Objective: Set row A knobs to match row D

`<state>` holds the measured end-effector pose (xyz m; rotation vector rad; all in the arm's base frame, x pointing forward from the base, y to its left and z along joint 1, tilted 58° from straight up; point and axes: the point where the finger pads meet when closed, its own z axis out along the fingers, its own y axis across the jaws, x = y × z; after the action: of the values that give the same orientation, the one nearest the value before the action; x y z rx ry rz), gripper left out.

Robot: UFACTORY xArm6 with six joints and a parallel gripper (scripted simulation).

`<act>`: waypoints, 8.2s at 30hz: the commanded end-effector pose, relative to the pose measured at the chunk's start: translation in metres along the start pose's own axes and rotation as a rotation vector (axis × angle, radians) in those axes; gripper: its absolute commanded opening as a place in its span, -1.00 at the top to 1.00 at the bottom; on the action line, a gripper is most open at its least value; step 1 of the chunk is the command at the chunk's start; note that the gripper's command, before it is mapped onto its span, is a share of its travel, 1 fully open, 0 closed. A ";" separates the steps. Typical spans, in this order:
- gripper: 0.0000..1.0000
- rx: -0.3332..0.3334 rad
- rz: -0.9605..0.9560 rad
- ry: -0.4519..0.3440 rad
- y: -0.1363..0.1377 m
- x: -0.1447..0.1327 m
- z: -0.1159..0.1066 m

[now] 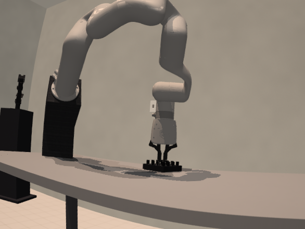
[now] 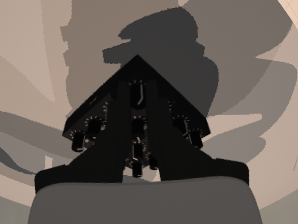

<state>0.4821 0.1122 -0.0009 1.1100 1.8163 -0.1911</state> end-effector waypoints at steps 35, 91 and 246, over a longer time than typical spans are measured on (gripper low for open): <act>0.84 0.005 -0.704 0.005 0.001 0.000 -0.001; 0.61 0.005 -0.779 0.005 0.001 0.000 -0.001; 0.61 0.007 2.076 -0.005 0.002 0.000 -0.057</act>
<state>0.4470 0.1432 0.0288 2.2906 0.0514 0.9283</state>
